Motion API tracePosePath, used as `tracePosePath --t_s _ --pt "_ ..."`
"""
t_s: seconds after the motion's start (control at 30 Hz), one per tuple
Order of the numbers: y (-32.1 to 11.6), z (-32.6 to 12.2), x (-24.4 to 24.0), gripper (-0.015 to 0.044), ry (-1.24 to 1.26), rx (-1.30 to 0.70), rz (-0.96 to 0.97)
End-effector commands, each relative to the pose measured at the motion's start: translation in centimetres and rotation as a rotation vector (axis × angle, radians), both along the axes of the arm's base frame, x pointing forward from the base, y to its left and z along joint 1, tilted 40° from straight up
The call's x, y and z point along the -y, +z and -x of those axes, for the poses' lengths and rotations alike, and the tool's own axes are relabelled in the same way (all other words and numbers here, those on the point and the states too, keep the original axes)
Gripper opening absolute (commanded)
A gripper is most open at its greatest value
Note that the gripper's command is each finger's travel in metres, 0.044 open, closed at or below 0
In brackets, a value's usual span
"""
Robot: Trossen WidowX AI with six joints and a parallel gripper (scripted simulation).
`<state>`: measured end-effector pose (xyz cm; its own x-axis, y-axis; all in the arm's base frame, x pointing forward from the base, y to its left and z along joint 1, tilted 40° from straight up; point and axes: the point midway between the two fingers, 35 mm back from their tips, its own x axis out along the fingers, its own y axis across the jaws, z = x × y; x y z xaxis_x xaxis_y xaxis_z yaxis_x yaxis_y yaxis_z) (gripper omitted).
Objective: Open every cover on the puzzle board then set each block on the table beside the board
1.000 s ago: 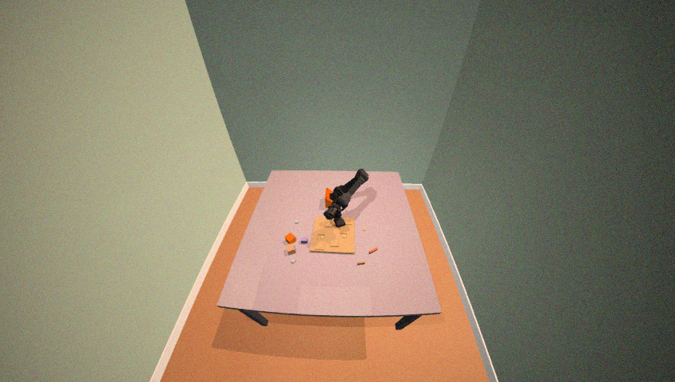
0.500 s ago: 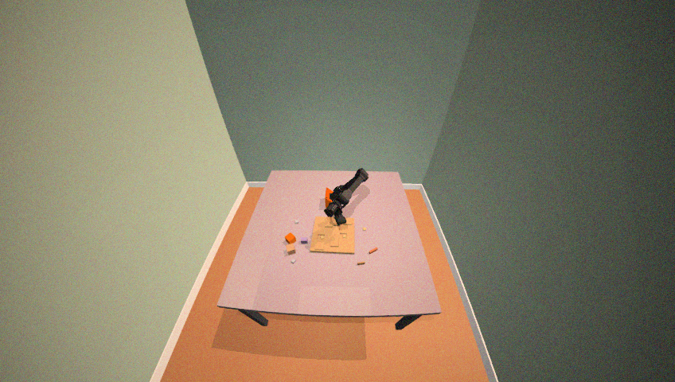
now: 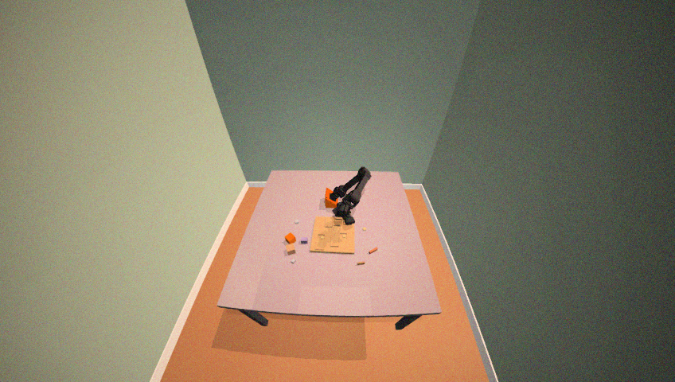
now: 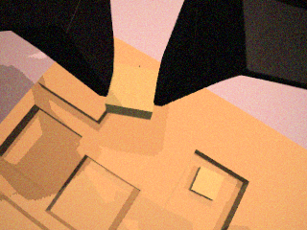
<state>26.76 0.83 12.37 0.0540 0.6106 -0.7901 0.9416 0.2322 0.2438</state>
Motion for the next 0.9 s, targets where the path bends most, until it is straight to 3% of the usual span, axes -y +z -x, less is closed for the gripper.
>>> tracePosePath --t_s 0.0,0.87 --pt "1.3 0.1 -1.4 0.008 -0.006 0.006 0.001" --pt "7.3 3.3 -8.9 0.008 -0.007 0.012 -0.016"
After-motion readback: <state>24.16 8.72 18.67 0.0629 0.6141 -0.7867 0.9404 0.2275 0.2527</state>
